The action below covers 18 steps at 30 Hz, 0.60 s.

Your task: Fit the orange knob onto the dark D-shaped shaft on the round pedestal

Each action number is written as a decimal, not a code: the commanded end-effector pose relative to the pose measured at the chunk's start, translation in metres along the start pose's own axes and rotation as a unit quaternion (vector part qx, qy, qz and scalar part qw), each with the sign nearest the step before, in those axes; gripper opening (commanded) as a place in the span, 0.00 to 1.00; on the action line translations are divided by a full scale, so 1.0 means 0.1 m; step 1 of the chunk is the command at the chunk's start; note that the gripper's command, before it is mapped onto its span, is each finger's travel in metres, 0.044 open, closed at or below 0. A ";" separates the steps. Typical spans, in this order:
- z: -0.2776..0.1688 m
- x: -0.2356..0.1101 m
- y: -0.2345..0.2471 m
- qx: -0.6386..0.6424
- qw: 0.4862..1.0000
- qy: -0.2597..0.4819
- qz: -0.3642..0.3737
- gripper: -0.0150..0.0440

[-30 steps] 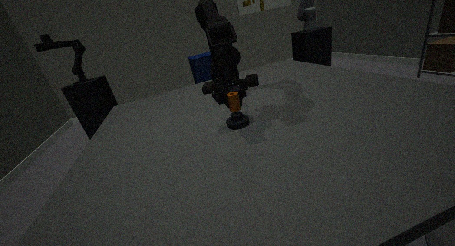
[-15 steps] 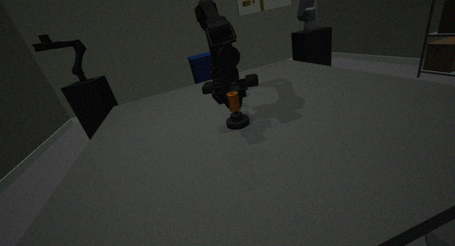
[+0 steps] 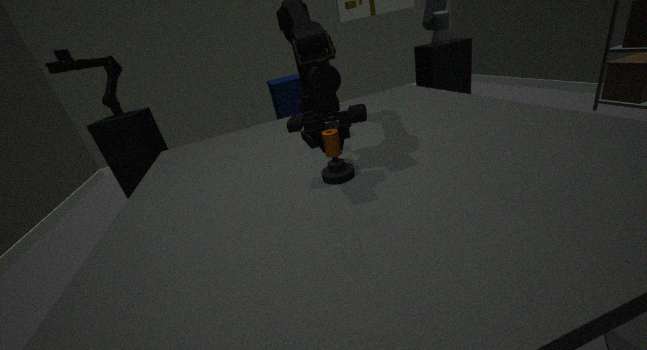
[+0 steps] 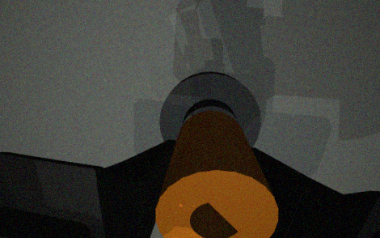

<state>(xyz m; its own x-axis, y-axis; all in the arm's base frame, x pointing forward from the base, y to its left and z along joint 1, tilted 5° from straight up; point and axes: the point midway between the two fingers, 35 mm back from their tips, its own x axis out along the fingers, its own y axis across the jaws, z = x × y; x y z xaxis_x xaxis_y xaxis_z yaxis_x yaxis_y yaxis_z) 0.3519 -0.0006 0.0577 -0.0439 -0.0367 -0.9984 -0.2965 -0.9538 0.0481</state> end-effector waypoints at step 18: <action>-0.06 0.01 0.00 0.591 0.807 0.002 0.000 0.25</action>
<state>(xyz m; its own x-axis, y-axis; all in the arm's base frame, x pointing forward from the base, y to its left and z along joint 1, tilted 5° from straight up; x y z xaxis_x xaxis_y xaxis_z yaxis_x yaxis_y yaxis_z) 0.3539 -0.0008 0.0557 -0.0486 -0.0363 -0.9982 -0.9311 -0.3599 0.0585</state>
